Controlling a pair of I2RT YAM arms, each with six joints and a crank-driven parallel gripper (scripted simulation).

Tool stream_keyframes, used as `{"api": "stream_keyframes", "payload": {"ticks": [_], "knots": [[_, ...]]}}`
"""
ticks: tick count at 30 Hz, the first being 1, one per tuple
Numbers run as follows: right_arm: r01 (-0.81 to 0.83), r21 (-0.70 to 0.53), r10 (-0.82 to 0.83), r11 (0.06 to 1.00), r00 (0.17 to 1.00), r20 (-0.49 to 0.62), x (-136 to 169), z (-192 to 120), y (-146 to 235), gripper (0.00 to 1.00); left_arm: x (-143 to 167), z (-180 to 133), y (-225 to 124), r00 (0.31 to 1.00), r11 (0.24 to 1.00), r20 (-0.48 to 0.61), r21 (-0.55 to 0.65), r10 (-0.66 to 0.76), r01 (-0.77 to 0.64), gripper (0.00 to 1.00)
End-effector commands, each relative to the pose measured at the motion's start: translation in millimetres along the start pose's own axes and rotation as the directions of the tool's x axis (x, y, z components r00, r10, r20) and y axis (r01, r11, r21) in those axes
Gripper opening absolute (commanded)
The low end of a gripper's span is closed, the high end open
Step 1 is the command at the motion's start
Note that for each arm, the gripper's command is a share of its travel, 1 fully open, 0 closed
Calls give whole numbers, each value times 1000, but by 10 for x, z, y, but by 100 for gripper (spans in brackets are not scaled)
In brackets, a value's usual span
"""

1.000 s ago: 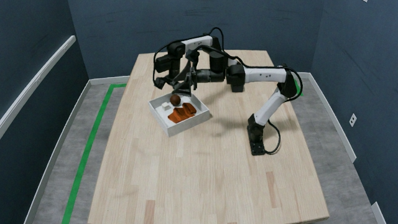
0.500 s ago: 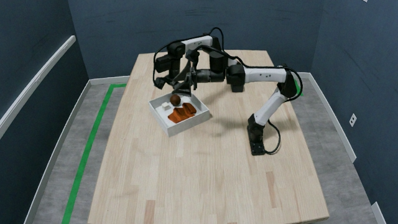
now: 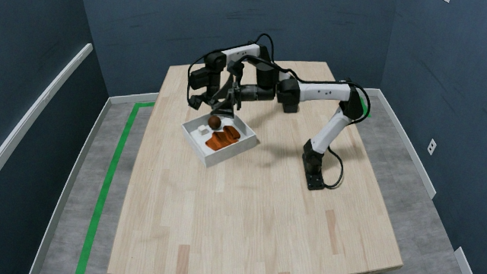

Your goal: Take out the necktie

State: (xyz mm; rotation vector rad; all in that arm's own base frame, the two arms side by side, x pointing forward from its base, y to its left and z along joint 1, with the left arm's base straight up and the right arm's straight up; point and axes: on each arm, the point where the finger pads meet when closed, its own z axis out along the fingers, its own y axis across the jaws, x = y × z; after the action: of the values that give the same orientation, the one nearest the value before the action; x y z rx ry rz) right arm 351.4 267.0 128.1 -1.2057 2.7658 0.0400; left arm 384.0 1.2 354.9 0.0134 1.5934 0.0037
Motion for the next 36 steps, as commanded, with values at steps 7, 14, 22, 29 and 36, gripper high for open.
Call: {"api": "stream_keyframes", "payload": {"ticks": [7, 14, 22, 29, 36], "knots": [[6, -36, -12, 999, 989, -147, 36, 403, 66, 80, 0, 0, 0, 1000, 1000, 0, 0, 0, 0, 100], [6, -36, -11, 999, 989, -145, 59, 618, 69, 80, 0, 0, 0, 1000, 1000, 0, 0, 0, 0, 100], [6, -36, -11, 999, 989, -145, 81, 767, 75, 80, 0, 0, 0, 1000, 1000, 0, 0, 0, 0, 100], [6, -36, -11, 999, 989, -145, 86, 799, 76, 80, 0, 0, 0, 1000, 1000, 0, 0, 0, 0, 100], [5, -36, -10, 999, 990, -144, 97, 904, 77, 80, 0, 0, 0, 1000, 1000, 0, 0, 0, 0, 100]]}}
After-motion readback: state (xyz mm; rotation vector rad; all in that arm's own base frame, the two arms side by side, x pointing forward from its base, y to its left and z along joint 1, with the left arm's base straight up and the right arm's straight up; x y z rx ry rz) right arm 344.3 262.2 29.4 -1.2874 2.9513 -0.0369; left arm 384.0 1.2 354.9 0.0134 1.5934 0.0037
